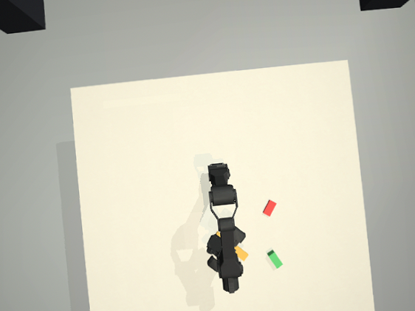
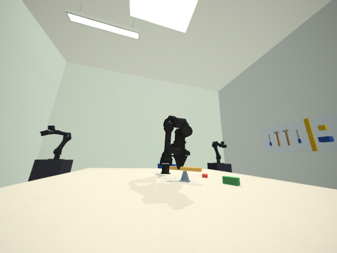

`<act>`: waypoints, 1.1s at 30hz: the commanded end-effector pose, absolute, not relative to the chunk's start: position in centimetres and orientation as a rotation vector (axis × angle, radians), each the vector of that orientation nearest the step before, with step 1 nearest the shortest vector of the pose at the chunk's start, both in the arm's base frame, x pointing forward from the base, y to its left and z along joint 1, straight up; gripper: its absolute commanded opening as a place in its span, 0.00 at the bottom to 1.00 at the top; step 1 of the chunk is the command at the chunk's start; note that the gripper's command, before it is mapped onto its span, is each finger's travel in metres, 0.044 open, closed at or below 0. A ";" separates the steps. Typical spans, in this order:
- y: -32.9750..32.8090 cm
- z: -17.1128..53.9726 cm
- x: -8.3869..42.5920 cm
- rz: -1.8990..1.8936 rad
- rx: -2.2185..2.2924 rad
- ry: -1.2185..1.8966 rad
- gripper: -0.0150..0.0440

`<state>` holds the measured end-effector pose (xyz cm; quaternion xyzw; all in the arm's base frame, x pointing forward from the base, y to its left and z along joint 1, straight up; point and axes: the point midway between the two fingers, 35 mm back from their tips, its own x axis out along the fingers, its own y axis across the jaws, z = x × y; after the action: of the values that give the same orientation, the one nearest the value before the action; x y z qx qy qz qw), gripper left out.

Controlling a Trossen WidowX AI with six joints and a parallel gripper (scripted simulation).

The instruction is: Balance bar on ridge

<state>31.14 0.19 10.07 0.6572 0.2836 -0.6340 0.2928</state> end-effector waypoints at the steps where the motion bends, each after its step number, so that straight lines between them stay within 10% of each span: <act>1: 0.2 10.1 31.1 -1.689 1.751 0.756 0.54; 28: 0.2 10.1 31.1 -1.689 1.751 0.756 0.57; 33: 0.2 10.1 31.1 -1.689 1.751 0.756 0.79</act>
<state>31.14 0.18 10.07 0.6573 0.2834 -0.6340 0.2929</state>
